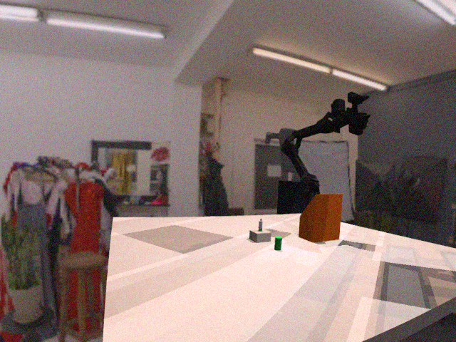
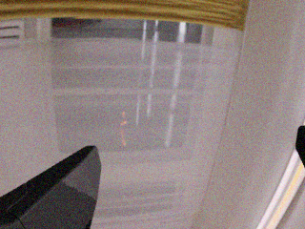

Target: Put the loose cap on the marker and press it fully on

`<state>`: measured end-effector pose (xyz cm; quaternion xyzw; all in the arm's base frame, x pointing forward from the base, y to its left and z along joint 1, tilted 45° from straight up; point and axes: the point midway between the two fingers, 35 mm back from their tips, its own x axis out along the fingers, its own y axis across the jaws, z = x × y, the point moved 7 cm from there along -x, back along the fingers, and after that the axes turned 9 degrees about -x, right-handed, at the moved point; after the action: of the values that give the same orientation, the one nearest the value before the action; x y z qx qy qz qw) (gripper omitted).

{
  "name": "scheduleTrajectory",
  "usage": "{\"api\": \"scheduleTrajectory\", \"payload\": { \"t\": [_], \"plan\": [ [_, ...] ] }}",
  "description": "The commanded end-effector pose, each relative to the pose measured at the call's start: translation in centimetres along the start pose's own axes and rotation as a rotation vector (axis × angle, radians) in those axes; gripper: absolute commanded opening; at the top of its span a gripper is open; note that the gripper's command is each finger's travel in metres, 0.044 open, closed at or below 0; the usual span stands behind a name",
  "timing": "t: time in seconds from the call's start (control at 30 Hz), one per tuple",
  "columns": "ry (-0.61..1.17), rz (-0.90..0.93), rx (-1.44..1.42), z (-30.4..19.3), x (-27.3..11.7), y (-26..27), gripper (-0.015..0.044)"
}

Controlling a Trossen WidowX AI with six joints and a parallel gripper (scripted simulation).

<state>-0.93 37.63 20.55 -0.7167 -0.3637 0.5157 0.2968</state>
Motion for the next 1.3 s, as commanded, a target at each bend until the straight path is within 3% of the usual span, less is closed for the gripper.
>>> {"api": "scheduleTrajectory", "payload": {
  "t": [0.0,0.17,0.4,0.63,1.0,1.27],
  "plan": [
    [0.005,0.008,0.012,-0.2,0.1,0.1,0.0374],
    [0.147,0.193,0.339,-4.3,2.7,4.3,0.0243],
    [0.466,0.42,0.862,-11.1,4.6,11.9,0.0237],
    [0.879,0.554,1.351,-17.0,3.5,20.1,0.0237],
    [1.856,0.522,2.003,-22.0,-2.7,33.5,0.0237],
    [2.609,0.293,2.095,-22.1,-8.5,40.4,0.0237]
  ]
}}
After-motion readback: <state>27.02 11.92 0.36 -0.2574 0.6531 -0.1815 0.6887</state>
